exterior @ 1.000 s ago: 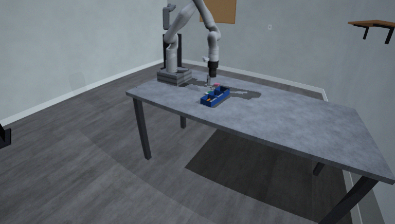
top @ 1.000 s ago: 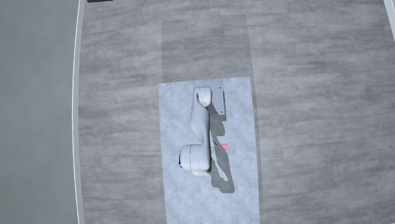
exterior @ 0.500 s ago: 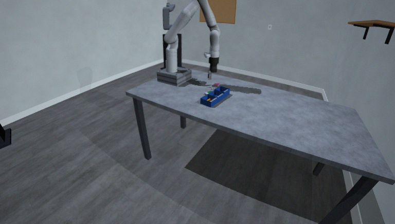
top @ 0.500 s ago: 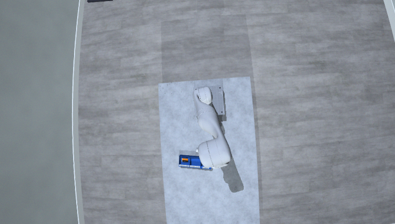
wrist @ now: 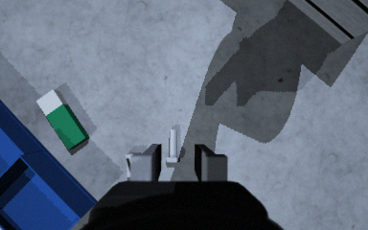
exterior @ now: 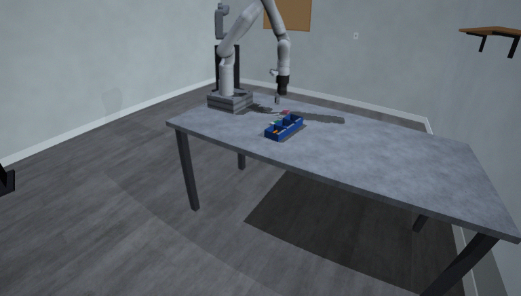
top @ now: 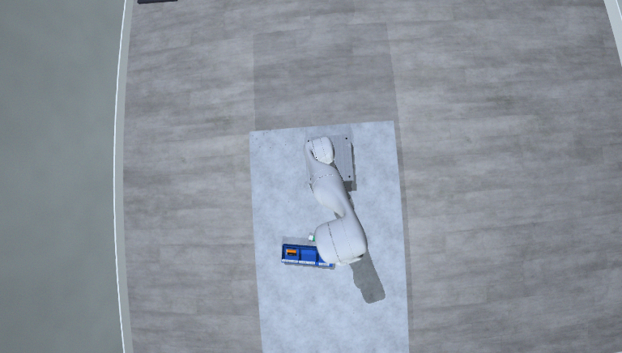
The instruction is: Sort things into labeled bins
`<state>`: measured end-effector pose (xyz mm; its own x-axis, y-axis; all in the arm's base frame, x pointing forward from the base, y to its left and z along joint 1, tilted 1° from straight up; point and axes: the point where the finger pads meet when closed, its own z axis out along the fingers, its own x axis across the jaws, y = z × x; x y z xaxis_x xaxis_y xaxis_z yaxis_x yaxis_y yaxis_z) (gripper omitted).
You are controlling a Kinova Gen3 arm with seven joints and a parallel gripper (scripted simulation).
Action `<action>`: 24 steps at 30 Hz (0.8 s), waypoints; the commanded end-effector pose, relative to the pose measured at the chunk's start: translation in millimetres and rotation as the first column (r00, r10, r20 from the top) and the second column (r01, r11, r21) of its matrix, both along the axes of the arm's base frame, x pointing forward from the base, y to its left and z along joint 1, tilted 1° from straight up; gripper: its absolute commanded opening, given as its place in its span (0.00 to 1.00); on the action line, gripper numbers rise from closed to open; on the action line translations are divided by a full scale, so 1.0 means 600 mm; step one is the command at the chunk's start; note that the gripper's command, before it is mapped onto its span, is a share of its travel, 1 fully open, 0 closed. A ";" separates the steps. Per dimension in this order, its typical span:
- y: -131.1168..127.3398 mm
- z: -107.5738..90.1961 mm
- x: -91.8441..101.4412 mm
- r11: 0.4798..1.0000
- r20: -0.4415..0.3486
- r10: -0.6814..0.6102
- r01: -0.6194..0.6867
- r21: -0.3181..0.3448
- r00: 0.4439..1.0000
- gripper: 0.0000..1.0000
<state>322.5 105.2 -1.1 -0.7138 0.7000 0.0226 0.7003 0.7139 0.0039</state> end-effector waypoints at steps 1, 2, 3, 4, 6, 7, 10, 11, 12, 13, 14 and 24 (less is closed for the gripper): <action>-0.007 0.002 0.004 1.000 0.002 0.011 -0.011 -0.003 1.000 0.62; -0.008 0.002 0.004 1.000 0.001 0.011 -0.011 -0.003 1.000 0.62; -0.008 0.002 0.004 1.000 0.001 0.011 -0.011 -0.003 1.000 0.62; -0.009 0.002 0.004 1.000 0.001 0.011 -0.011 -0.003 1.000 0.62; -0.010 0.002 0.005 1.000 0.001 0.011 -0.011 -0.003 1.000 0.62; -0.010 0.002 0.005 1.000 0.001 0.010 -0.010 -0.003 1.000 0.62; -0.010 0.002 0.005 1.000 0.001 0.011 -0.011 -0.003 1.000 0.62; -0.010 0.002 0.005 1.000 0.001 0.011 -0.011 -0.003 1.000 0.62; -0.007 0.001 0.004 1.000 0.002 0.001 -0.001 0.000 1.000 0.62; -0.008 0.001 0.004 1.000 0.002 0.001 -0.001 0.000 1.000 0.62; -0.008 0.001 0.004 1.000 0.002 0.001 -0.001 0.000 1.000 0.62; -0.011 -0.048 0.001 1.000 0.004 0.007 -0.007 -0.004 1.000 0.62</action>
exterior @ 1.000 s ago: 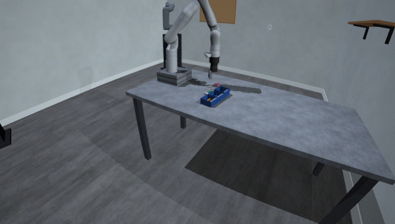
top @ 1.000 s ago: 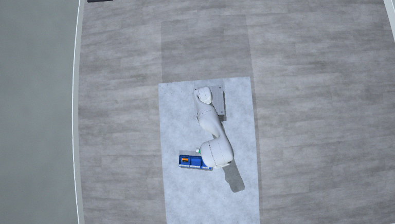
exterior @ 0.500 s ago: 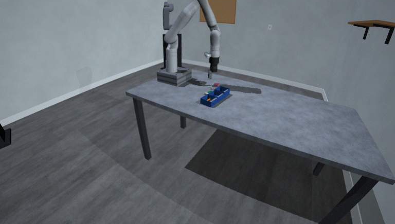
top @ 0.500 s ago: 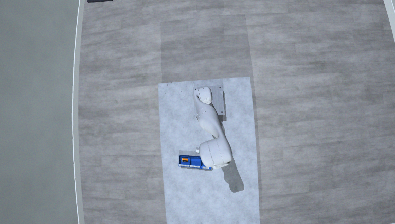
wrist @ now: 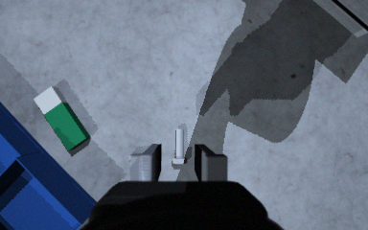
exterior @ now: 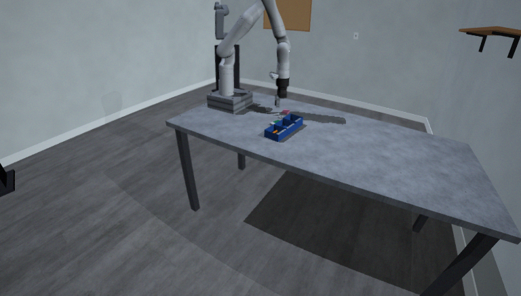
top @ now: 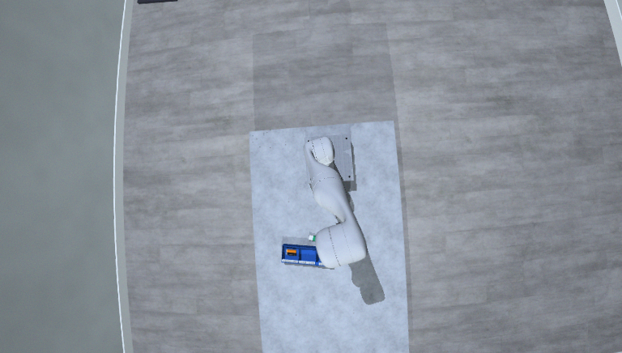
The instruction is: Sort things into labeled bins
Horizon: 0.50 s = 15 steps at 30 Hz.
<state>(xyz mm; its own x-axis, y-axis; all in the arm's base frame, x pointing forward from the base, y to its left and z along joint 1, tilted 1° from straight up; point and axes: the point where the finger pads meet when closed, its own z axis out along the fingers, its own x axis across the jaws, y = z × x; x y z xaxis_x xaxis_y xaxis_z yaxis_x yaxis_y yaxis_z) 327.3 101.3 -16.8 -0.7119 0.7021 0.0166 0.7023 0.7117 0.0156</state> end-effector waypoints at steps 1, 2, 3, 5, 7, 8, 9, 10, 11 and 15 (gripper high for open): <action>-0.004 -0.028 -0.007 1.000 -0.009 0.010 -0.010 -0.008 1.000 0.62; -0.004 -0.035 -0.008 1.000 -0.009 0.010 -0.010 -0.008 1.000 0.62; -0.004 -0.035 -0.008 1.000 -0.009 0.010 -0.010 -0.008 1.000 0.62; -0.002 -0.041 -0.006 1.000 -0.007 0.011 -0.011 -0.006 1.000 0.62; -0.003 -0.054 -0.008 1.000 -0.008 0.010 -0.010 -0.007 1.000 0.62; -0.003 -0.061 -0.009 1.000 -0.008 0.009 -0.009 -0.007 1.000 0.62; -0.003 -0.068 -0.009 1.000 -0.008 0.009 -0.009 -0.007 1.000 0.62; -0.003 -0.074 -0.010 1.000 -0.008 0.009 -0.009 -0.006 1.000 0.62; -0.002 -0.076 -0.010 1.000 -0.008 0.009 -0.009 -0.006 1.000 0.62; -0.002 -0.076 -0.011 1.000 -0.008 0.008 -0.008 -0.005 1.000 0.62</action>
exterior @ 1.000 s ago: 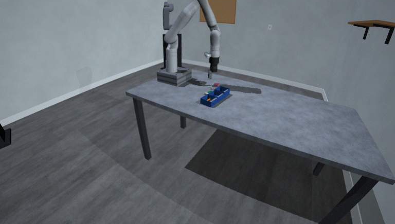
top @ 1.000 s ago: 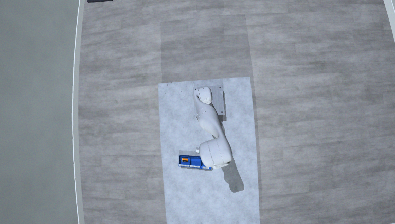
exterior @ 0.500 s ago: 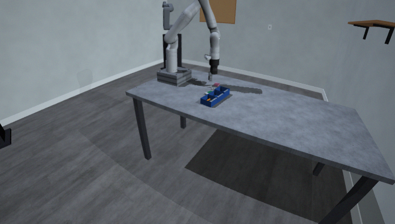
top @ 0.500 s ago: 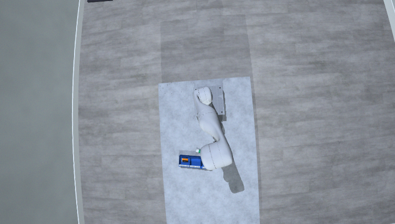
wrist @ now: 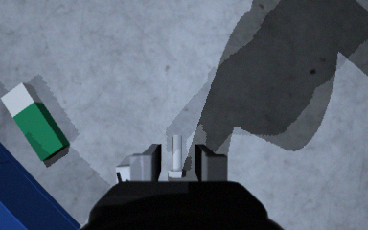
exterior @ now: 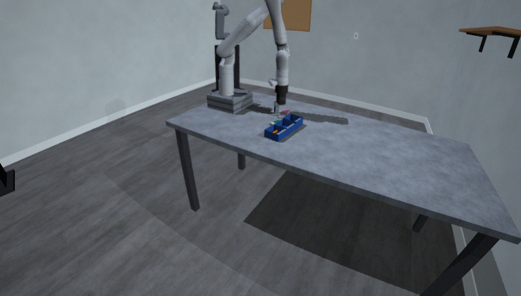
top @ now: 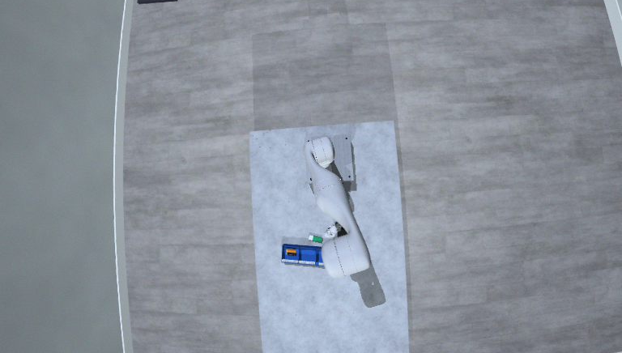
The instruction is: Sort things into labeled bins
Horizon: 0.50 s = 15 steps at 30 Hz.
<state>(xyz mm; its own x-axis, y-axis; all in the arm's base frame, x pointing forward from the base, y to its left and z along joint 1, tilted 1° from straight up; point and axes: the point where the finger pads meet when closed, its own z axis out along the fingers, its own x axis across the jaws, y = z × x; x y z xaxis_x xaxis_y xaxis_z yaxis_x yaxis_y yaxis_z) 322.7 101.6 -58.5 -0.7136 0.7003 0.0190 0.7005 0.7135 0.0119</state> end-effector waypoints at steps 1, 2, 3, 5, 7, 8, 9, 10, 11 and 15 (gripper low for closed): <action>-0.003 -0.006 -0.004 1.000 -0.006 0.006 -0.006 -0.005 1.000 0.62; -0.003 -0.006 -0.004 1.000 -0.007 0.006 -0.006 -0.005 1.000 0.62; -0.003 -0.006 -0.004 1.000 -0.007 0.006 -0.006 -0.005 1.000 0.62; -0.003 -0.006 -0.003 1.000 -0.008 0.006 -0.006 -0.006 1.000 0.62; -0.003 -0.005 -0.002 1.000 -0.007 0.006 -0.006 -0.006 1.000 0.62; -0.003 -0.005 -0.001 1.000 -0.008 0.006 -0.006 -0.006 1.000 0.62; -0.003 -0.005 -0.001 1.000 -0.009 0.007 -0.007 -0.006 1.000 0.62; -0.003 -0.005 -0.001 1.000 -0.009 0.007 -0.007 -0.006 1.000 0.62; -0.002 -0.008 0.002 1.000 -0.003 0.007 -0.007 -0.004 1.000 0.62; -0.001 -0.017 0.004 1.000 0.000 0.008 -0.008 -0.003 1.000 0.62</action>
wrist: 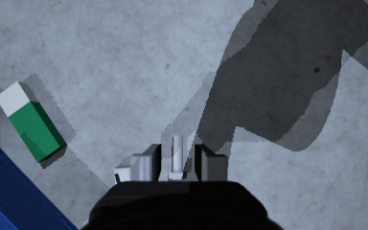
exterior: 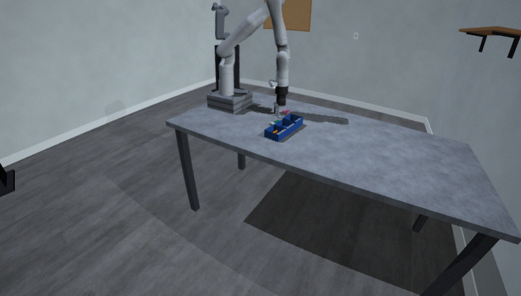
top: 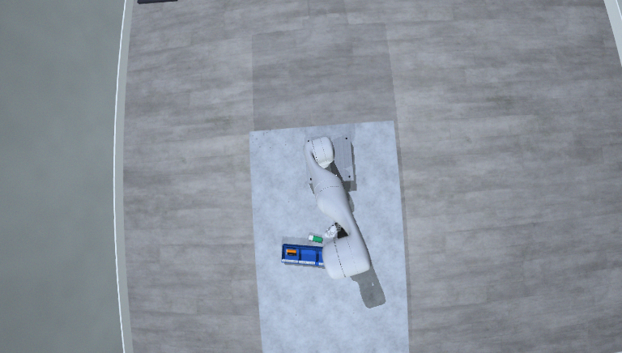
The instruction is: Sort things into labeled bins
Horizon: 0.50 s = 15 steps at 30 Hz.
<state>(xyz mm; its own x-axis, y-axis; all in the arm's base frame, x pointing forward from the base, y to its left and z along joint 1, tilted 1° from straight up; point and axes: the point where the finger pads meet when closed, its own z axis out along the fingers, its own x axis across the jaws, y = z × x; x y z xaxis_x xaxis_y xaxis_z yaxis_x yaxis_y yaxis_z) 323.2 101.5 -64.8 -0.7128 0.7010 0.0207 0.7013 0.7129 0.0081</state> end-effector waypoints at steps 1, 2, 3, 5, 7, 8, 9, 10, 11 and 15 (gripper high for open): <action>0.000 -0.009 0.003 1.000 0.003 0.009 -0.009 -0.002 1.000 0.62; 0.000 -0.011 0.003 1.000 0.003 0.009 -0.009 -0.002 1.000 0.62; 0.000 -0.014 0.003 1.000 0.003 0.009 -0.009 -0.002 1.000 0.62; 0.000 -0.016 0.002 1.000 0.003 0.009 -0.009 -0.002 1.000 0.62; -0.001 -0.016 0.002 1.000 0.002 0.009 -0.009 -0.002 1.000 0.62; -0.001 -0.016 0.002 1.000 0.002 0.009 -0.009 -0.002 1.000 0.62; -0.001 -0.014 -0.001 1.000 -0.002 0.003 -0.003 -0.002 1.000 0.62; -0.002 -0.016 0.000 1.000 -0.003 0.008 -0.009 -0.004 1.000 0.62; -0.002 -0.015 0.000 1.000 -0.003 0.009 -0.009 -0.004 1.000 0.62; 0.000 -0.014 0.000 1.000 -0.002 0.003 -0.003 -0.002 1.000 0.62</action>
